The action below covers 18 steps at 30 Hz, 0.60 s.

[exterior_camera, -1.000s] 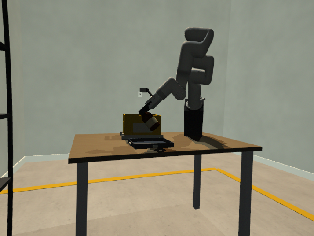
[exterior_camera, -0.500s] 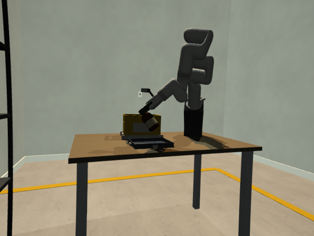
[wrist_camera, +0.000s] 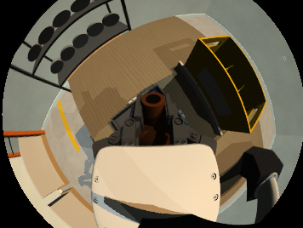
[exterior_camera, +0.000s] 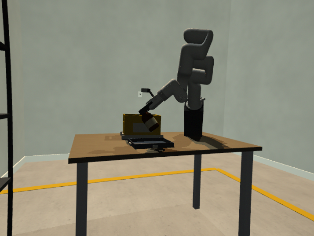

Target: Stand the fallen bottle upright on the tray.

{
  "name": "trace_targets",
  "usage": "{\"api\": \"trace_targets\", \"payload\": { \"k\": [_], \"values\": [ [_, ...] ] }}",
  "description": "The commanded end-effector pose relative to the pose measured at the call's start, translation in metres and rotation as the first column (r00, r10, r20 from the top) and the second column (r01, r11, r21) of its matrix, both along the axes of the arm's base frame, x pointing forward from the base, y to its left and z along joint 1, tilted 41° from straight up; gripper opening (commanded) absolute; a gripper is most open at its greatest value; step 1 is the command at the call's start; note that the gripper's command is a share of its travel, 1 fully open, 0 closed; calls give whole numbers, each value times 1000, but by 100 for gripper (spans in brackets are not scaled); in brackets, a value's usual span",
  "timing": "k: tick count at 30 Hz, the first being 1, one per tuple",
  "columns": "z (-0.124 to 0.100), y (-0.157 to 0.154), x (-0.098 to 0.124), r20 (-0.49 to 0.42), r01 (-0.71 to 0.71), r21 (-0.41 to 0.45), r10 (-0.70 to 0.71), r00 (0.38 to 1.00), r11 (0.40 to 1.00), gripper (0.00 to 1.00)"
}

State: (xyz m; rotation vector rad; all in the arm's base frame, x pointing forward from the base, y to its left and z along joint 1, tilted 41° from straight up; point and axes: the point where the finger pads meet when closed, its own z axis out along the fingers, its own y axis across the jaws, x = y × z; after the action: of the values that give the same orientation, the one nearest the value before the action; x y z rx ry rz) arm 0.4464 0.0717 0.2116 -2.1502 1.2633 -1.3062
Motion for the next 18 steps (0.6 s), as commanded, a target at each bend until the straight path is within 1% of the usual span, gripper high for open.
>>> {"api": "trace_targets", "payload": {
  "k": [1,18],
  "values": [
    [1,0,0,2,1,1,-1,1000,1000,0],
    [1,-1,1,27,35,-22,-34,999,999,0]
  ]
}}
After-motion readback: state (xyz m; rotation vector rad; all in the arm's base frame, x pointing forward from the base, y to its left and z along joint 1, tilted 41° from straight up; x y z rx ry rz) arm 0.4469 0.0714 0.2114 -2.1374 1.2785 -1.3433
